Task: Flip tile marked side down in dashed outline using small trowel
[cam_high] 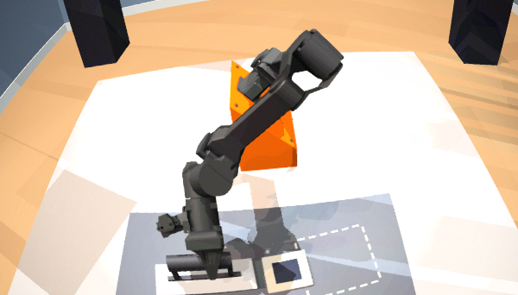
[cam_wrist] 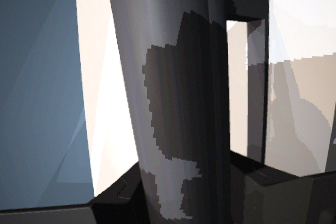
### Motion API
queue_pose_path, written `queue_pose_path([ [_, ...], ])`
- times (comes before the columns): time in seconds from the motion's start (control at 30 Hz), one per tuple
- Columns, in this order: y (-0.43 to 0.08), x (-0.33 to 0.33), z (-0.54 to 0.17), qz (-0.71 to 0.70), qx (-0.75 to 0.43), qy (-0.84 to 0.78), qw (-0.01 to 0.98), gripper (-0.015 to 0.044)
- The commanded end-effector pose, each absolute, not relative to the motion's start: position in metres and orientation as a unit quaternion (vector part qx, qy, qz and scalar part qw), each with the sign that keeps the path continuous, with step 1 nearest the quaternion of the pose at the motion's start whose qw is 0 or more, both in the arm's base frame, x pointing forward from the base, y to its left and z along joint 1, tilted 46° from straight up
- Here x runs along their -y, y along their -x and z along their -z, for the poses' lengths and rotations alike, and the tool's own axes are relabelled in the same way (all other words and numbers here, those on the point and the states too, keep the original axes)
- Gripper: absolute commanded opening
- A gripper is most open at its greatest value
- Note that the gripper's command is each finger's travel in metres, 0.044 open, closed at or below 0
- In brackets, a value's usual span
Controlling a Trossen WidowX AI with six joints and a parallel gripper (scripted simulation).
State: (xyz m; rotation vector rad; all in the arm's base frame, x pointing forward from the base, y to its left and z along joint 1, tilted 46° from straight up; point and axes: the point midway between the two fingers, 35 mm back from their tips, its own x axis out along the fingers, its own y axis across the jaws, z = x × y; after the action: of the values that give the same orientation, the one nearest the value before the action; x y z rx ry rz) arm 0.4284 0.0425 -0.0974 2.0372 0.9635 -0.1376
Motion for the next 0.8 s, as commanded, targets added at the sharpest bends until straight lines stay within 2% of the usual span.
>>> queue_pose_path([
  [0.0,-0.43,-0.044,0.1,0.056,-0.379,-0.818,0.429,0.0],
  [0.77,-0.424,-0.067,0.1,0.056,-0.38,-0.818,0.428,0.0],
])
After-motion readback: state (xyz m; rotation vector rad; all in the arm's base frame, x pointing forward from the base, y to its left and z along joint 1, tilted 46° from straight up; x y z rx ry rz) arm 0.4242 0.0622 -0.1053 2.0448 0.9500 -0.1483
